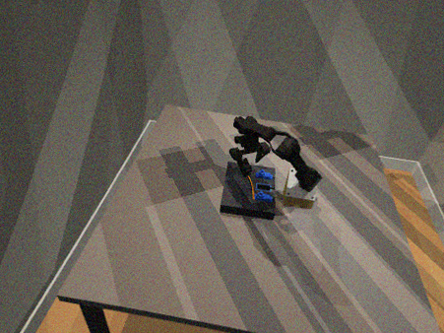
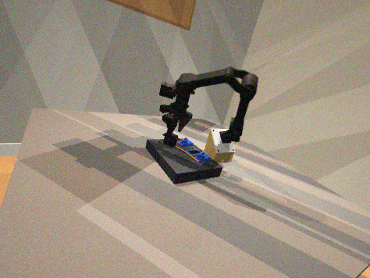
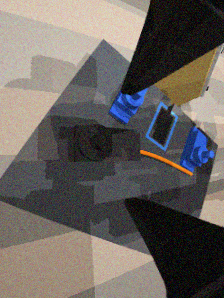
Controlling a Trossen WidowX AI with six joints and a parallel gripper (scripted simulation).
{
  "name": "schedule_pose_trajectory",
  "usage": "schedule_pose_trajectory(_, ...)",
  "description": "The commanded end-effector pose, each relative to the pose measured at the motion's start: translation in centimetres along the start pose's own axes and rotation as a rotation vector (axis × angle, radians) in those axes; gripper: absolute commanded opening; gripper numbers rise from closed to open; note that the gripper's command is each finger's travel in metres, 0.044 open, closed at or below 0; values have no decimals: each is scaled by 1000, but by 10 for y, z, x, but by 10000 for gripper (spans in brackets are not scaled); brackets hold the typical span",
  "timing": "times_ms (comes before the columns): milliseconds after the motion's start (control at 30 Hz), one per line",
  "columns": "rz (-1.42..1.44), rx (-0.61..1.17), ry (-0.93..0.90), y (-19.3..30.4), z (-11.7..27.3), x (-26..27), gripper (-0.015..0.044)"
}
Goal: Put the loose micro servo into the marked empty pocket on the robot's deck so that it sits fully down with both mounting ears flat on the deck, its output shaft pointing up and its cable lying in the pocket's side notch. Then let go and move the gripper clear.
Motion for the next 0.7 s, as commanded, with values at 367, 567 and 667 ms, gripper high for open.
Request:
schedule_pose_trajectory(367,-6,7,0,1,-18,-1,361)
schedule_pose_trajectory(567,-6,7,0,1,-18,-1,204)
schedule_pose_trajectory(667,-6,7,0,1,-18,-1,125)
Point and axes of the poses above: the point midway between the two fingers, 35 mm back from their tips, its own z axis back along the fingers, its own x axis across the jaws, y = z × x, the point moved 10 cm from there along z, back along the fingers, and after that the axes turned 8 degrees about -z, right-handed, at the moved point
